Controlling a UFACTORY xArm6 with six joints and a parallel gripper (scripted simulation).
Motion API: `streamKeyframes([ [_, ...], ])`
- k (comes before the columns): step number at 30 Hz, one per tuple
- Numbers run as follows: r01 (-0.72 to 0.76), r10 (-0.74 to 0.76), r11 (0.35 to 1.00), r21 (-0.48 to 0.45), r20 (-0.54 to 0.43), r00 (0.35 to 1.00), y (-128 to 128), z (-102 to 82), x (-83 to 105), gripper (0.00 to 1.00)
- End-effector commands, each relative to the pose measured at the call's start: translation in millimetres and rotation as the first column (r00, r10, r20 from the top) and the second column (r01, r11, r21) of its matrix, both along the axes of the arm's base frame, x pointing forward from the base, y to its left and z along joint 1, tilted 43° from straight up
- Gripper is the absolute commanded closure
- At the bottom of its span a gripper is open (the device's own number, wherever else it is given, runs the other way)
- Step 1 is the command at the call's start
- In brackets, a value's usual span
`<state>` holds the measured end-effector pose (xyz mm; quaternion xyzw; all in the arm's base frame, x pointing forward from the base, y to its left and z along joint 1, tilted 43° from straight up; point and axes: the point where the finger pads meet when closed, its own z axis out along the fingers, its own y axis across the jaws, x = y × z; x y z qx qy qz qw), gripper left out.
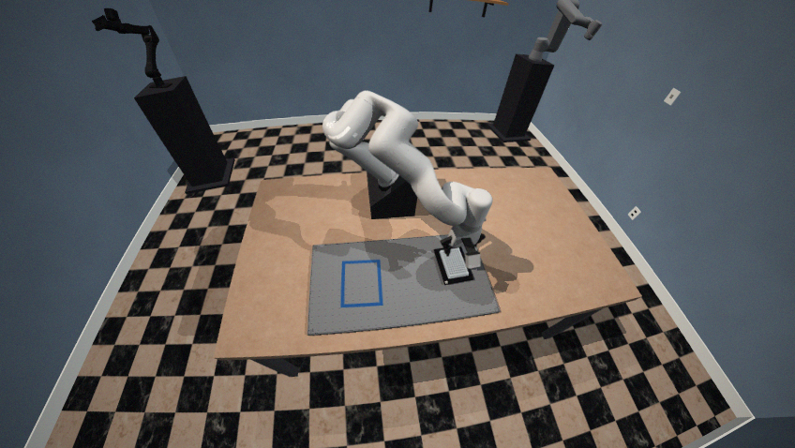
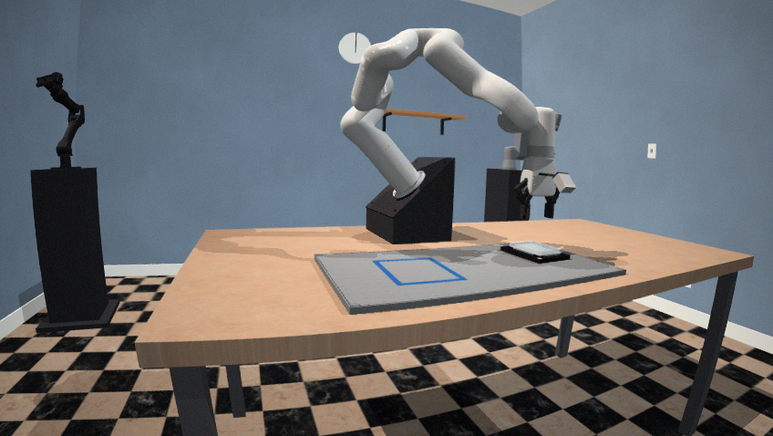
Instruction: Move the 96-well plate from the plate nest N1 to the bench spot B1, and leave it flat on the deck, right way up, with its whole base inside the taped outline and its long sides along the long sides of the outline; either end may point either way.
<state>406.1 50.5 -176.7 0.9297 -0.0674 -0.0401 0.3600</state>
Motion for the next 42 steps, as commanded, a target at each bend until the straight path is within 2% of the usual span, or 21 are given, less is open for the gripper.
streamKeyframes([
  [1, -0.003, 0.003, 1.0, 0.001, 0.003, 1.0, 4, -1.5, 1.6, 0.0],
  [13, -0.003, 0.003, 1.0, 0.001, 0.003, 1.0, 4, -1.5, 1.6, 0.0],
  [42, -0.003, 0.003, 1.0, 0.001, 0.003, 1.0, -26, -34.7, -3.8, 0.0],
])
